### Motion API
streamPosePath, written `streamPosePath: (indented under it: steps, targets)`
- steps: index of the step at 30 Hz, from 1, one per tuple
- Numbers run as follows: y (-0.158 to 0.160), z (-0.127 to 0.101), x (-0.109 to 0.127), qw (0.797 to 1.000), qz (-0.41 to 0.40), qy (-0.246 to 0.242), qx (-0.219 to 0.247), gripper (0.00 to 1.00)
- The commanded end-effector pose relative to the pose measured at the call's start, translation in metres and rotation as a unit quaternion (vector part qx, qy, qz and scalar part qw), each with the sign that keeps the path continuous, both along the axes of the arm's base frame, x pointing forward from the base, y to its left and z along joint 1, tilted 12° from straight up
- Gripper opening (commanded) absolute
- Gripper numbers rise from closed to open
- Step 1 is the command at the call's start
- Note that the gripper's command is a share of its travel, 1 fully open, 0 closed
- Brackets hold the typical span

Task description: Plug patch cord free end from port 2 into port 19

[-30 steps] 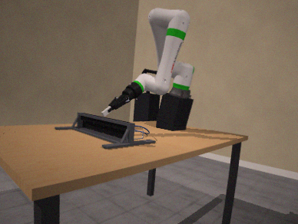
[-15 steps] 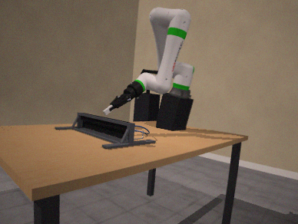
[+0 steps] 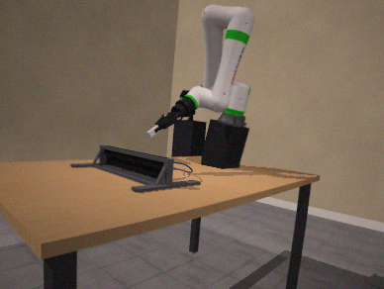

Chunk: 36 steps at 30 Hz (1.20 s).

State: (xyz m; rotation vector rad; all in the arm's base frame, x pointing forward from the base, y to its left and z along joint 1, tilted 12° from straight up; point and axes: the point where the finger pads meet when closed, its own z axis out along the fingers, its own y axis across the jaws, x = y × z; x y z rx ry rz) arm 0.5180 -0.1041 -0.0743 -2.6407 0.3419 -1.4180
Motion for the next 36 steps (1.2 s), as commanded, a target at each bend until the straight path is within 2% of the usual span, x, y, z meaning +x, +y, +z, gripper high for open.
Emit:
streamPosePath:
  steps: [1,5,17,24,36]
  targets:
    - [0.001,0.016,-0.022,1.000,0.000,0.001,0.000,0.00]
    - [0.001,0.021,-0.029,1.000,0.000,0.001,0.000,0.00]
    - [-0.005,0.020,-0.031,1.000,0.000,0.001,0.000,0.00]
    - [-0.020,0.017,-0.033,1.000,0.000,0.001,0.000,0.00]
    - [-0.075,0.005,-0.041,1.000,0.000,0.001,0.000,0.00]
